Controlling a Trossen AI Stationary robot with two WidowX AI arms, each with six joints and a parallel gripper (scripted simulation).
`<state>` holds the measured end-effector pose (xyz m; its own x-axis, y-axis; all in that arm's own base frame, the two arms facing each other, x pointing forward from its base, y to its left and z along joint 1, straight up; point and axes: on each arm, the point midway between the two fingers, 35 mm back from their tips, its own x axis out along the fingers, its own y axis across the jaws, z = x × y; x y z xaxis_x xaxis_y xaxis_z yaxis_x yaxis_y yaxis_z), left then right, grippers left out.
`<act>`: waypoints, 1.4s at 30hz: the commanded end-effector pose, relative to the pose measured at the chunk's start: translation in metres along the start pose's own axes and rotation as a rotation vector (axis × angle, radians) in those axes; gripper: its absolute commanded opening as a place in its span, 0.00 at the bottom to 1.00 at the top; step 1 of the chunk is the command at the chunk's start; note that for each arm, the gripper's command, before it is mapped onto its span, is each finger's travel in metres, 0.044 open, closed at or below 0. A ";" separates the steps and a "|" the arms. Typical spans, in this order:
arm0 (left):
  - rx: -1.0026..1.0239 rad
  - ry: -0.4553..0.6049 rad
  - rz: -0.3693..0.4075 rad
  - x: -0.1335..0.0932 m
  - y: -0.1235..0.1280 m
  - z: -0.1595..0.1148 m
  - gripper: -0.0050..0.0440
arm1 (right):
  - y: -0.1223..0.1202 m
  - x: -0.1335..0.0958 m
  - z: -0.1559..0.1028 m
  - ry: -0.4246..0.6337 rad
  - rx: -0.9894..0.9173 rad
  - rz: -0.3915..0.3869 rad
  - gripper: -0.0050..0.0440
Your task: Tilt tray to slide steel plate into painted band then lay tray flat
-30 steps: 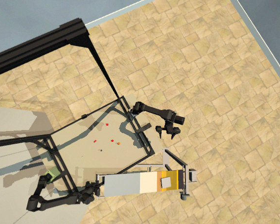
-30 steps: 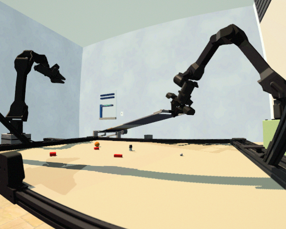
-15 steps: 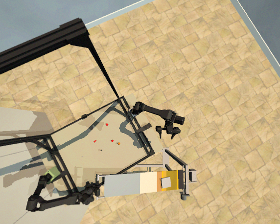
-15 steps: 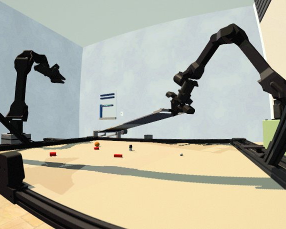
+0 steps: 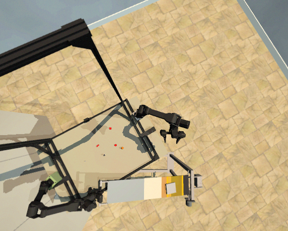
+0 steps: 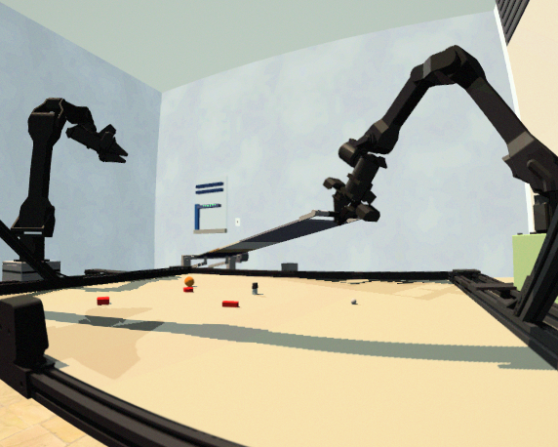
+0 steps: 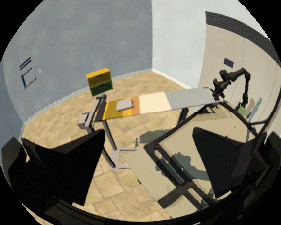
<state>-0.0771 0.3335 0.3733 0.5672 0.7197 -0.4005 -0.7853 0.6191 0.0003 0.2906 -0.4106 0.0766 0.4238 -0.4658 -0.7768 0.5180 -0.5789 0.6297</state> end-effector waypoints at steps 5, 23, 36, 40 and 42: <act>0.000 -0.002 -0.002 0.000 0.000 0.000 1.00 | 0.017 -0.012 0.001 -0.005 -0.001 0.068 0.10; 0.000 -0.002 -0.002 0.000 0.000 0.000 1.00 | -0.045 0.047 0.001 -0.005 -0.001 -0.044 0.10; 0.000 -0.002 -0.002 0.000 0.000 0.000 1.00 | -0.022 0.024 0.001 -0.005 -0.001 -0.022 0.10; 0.000 -0.002 -0.002 0.000 0.000 0.000 1.00 | -0.021 0.023 0.001 -0.005 -0.001 -0.017 0.10; 0.000 -0.002 -0.002 0.000 0.000 0.000 1.00 | -0.020 0.022 0.001 -0.005 -0.001 -0.012 0.10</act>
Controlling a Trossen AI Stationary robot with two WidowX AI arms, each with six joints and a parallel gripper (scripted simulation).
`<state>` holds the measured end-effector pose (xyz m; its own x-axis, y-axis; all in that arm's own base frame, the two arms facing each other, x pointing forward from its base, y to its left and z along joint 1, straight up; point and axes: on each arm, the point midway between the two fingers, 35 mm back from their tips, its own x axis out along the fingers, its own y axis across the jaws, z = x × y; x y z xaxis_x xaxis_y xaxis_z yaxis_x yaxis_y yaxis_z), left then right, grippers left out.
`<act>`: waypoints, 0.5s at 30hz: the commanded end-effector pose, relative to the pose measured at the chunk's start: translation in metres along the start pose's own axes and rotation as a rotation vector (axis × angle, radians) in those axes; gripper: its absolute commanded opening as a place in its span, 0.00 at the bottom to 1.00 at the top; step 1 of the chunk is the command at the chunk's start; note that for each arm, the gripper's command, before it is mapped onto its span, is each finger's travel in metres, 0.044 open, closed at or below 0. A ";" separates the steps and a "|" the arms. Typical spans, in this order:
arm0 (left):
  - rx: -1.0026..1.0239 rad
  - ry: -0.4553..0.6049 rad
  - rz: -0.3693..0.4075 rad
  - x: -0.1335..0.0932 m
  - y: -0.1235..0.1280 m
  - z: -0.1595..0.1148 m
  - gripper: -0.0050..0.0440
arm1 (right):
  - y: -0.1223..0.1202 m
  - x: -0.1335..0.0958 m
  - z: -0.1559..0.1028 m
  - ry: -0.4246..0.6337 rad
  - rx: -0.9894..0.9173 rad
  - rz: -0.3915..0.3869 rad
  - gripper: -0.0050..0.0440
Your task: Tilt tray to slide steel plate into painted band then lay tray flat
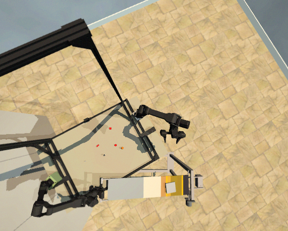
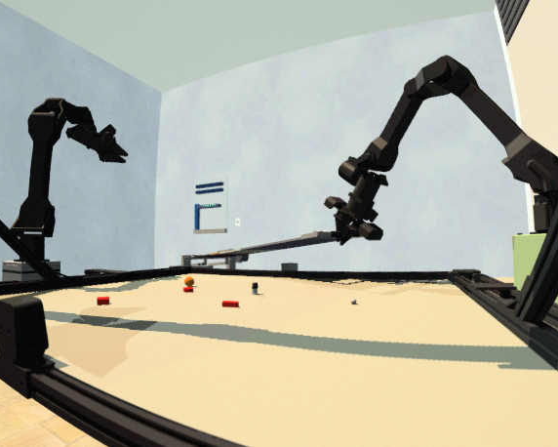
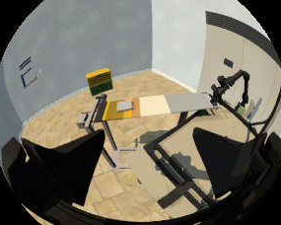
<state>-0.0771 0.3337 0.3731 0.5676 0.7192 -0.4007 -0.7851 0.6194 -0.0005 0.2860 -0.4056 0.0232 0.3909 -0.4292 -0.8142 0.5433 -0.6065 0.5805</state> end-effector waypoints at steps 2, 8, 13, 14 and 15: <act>0.001 -0.002 -0.001 0.000 0.000 0.001 1.00 | 0.019 -0.018 0.001 -0.005 0.000 0.051 0.10; 0.001 -0.002 -0.001 0.000 0.000 0.001 1.00 | 0.022 -0.021 0.001 -0.005 0.000 0.055 0.10; 0.001 -0.002 -0.001 0.000 0.000 0.001 1.00 | 0.025 -0.024 0.001 -0.005 0.000 0.059 0.10; 0.001 -0.002 -0.001 0.000 0.000 0.001 1.00 | 0.025 -0.024 0.001 -0.005 0.000 0.059 0.10; 0.001 -0.002 -0.001 0.000 0.000 0.001 1.00 | 0.025 -0.024 0.001 -0.005 0.000 0.059 0.10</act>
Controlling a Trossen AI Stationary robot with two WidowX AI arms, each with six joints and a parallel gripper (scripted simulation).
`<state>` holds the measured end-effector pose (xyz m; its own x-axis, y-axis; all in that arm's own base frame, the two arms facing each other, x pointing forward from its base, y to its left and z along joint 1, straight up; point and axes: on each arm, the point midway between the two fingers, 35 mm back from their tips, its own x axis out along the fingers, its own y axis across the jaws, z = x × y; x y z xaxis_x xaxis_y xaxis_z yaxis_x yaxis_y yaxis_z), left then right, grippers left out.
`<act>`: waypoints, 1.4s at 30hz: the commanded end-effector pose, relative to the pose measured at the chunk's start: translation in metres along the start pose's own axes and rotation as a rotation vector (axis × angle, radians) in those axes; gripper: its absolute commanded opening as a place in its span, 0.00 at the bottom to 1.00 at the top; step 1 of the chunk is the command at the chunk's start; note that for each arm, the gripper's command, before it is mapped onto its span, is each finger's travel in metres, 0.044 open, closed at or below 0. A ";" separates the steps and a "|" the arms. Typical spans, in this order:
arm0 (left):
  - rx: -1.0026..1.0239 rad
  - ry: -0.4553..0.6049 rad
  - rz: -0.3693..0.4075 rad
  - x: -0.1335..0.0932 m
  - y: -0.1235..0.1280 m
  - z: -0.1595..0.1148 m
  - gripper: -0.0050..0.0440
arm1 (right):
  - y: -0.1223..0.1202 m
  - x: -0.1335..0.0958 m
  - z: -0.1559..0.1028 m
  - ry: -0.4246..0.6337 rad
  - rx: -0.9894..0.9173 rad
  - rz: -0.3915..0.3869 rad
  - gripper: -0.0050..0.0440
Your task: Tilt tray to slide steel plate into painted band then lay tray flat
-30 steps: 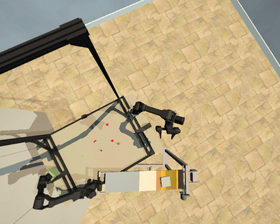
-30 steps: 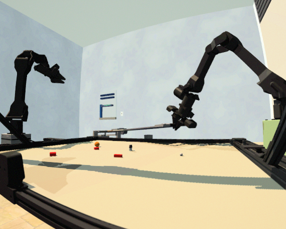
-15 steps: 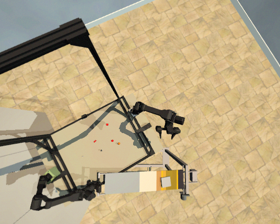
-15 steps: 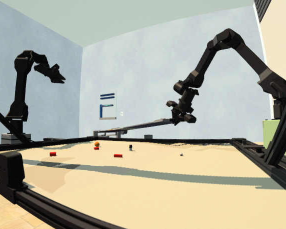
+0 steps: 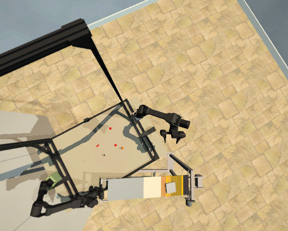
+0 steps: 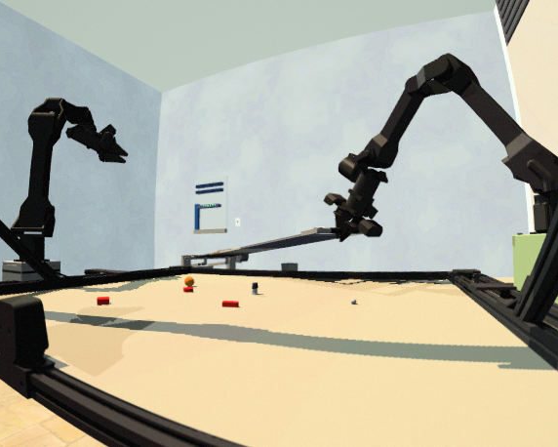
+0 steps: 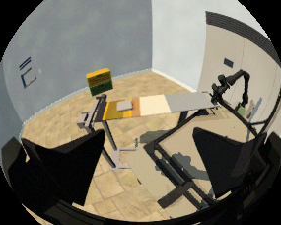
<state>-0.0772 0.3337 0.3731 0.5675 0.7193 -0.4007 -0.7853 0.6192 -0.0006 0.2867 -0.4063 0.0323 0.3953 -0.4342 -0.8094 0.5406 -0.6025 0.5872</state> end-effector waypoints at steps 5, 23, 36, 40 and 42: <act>0.001 -0.002 -0.001 0.000 0.000 0.001 1.00 | 0.022 -0.020 0.001 -0.005 0.000 0.056 0.10; 0.001 -0.002 -0.001 0.000 0.000 0.001 1.00 | 0.031 -0.029 0.001 -0.005 0.000 0.071 0.10; 0.001 -0.002 -0.001 0.000 0.000 0.001 1.00 | 0.037 -0.035 0.001 -0.005 0.000 0.083 0.10; 0.001 -0.002 -0.001 0.000 0.000 0.001 1.00 | 0.039 -0.037 0.001 -0.005 0.000 0.086 0.10; 0.001 -0.002 -0.001 0.000 0.000 0.001 1.00 | 0.040 -0.038 0.001 -0.005 0.000 0.088 0.10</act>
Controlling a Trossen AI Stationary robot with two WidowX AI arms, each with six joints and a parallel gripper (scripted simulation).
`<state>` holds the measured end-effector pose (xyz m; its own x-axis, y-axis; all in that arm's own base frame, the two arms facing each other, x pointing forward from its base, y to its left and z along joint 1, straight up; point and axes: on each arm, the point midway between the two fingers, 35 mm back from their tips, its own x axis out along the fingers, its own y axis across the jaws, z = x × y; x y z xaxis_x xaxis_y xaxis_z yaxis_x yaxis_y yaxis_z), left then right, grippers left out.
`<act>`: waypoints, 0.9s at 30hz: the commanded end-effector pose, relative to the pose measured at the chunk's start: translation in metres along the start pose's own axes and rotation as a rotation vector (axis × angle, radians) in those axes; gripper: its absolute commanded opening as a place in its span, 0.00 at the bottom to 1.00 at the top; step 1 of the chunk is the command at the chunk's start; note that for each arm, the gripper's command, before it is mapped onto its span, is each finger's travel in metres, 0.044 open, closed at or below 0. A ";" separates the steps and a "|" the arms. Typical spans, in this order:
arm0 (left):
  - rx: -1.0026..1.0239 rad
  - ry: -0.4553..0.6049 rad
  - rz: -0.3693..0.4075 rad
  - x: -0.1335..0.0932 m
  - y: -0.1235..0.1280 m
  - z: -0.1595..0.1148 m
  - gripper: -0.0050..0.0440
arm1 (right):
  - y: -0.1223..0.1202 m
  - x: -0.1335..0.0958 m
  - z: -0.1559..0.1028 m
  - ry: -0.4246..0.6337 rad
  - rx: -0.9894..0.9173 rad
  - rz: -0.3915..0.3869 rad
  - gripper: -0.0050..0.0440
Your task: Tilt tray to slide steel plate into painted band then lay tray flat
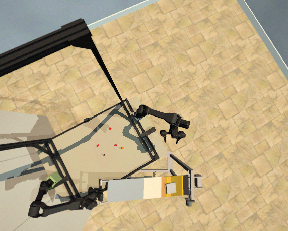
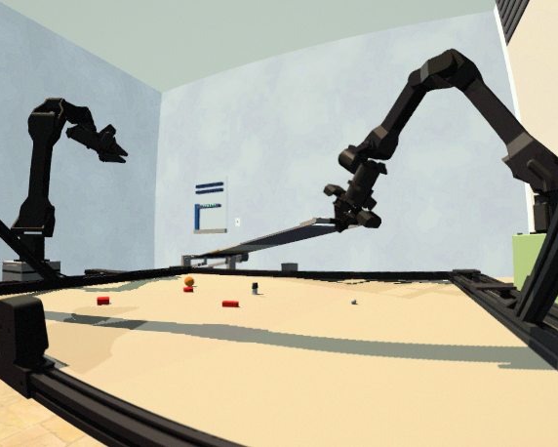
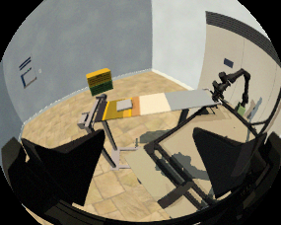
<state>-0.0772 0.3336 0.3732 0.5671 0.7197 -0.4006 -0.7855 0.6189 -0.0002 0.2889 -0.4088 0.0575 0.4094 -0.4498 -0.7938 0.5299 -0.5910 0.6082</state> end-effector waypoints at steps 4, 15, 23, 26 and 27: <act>0.001 -0.002 -0.002 0.000 0.000 0.000 1.00 | 0.025 -0.021 0.001 -0.005 0.000 0.066 0.10; 0.001 -0.002 -0.002 0.000 0.000 0.000 1.00 | 0.028 -0.024 0.001 -0.005 0.000 0.077 0.10; 0.001 -0.002 -0.002 0.000 0.000 0.000 1.00 | 0.028 -0.024 0.001 -0.005 0.000 0.081 0.10; 0.001 -0.002 -0.002 0.000 0.000 0.000 1.00 | 0.028 -0.024 0.001 -0.005 0.000 0.081 0.10; 0.001 -0.002 -0.002 0.000 0.000 0.000 1.00 | 0.029 -0.024 0.001 -0.005 0.000 0.082 0.10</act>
<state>-0.0772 0.3336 0.3732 0.5671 0.7197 -0.4006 -0.7855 0.6189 -0.0002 0.2901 -0.4101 0.0692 0.4186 -0.4608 -0.7826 0.5220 -0.5831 0.6225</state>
